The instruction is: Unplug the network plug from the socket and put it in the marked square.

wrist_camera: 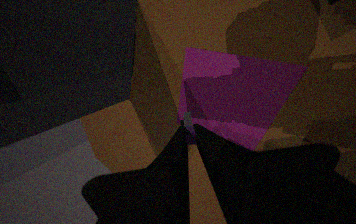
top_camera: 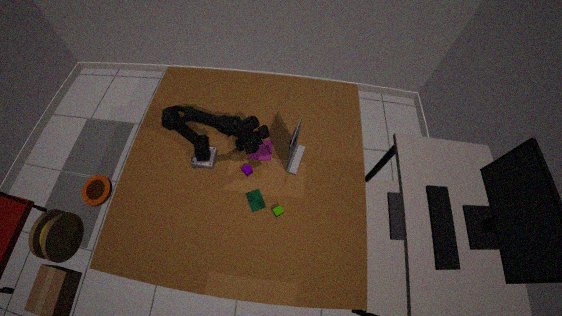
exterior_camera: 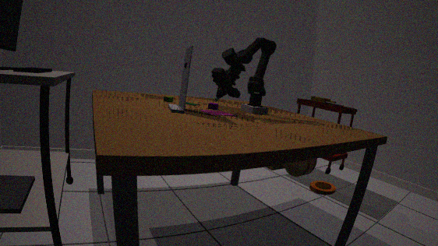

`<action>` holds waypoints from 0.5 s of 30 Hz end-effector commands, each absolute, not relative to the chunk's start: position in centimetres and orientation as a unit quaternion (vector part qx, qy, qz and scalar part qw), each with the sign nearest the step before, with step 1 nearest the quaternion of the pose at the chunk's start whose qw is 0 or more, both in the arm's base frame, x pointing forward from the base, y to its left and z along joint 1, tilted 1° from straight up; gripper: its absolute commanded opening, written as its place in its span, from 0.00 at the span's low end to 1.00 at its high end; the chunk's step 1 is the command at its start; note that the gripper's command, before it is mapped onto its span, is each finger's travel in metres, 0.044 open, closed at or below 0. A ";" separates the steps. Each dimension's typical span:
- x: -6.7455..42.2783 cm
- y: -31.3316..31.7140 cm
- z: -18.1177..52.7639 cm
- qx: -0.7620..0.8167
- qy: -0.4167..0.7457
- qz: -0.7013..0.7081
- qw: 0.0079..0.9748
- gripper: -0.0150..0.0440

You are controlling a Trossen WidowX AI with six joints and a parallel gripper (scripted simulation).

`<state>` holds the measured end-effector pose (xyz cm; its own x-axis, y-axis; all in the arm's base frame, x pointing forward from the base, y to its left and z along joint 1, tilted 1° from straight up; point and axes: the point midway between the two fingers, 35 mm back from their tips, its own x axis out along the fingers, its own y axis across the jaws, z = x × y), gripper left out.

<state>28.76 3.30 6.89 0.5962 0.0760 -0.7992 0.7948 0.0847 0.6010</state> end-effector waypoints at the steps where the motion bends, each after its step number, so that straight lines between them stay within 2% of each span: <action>1: 28.6 3.4 6.0 0.615 0.358 -0.278 0.646 0.25; 15: 28.7 3.4 3.8 0.614 0.357 -0.279 0.646 0.25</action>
